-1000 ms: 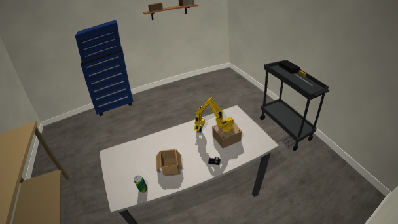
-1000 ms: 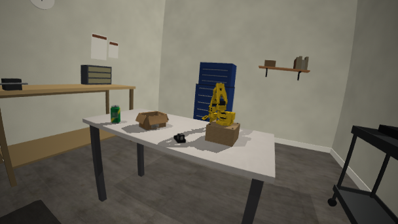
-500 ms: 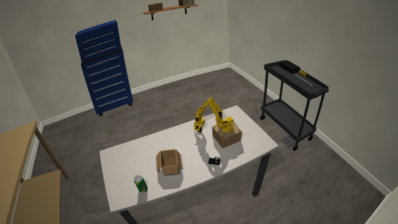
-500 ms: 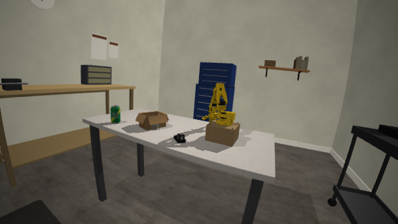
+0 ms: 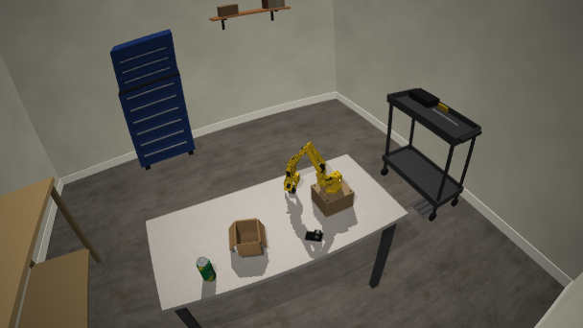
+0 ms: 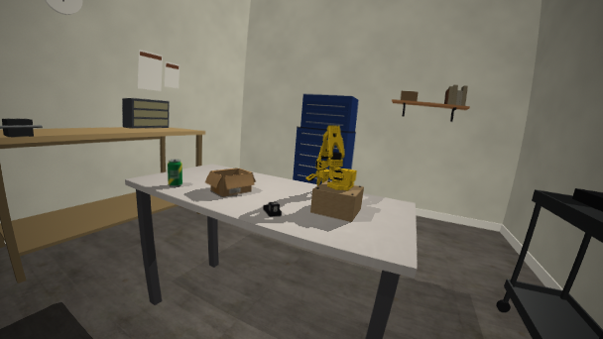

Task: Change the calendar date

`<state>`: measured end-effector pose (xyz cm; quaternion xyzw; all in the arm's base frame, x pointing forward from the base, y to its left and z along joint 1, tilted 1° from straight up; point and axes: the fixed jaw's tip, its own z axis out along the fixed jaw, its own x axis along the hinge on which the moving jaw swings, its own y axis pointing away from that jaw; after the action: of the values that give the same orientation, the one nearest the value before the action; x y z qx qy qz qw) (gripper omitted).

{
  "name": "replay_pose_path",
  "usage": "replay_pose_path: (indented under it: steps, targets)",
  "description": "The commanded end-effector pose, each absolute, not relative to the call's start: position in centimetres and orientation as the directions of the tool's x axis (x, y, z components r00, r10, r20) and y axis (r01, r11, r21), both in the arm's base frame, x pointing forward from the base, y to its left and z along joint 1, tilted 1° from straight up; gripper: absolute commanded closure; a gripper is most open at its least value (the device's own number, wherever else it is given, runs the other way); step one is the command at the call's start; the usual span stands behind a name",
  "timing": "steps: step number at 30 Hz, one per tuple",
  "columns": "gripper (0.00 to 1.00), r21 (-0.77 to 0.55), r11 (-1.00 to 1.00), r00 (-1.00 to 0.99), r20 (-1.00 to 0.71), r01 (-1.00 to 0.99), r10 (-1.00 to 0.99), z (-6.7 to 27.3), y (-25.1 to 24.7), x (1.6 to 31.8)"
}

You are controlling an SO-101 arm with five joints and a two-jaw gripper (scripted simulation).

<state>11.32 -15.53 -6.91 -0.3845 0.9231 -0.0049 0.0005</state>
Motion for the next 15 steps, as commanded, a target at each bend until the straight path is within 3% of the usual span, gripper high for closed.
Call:
replay_pose_path:
  steps: [1,15]
  targets:
    - [0.64,-0.024,0.703,-0.704,0.004,-0.710,-0.711,-5.5,-15.9,11.5]
    - [0.64,-0.024,0.703,-0.704,0.004,-0.710,-0.711,-1.8,-15.7,11.3]
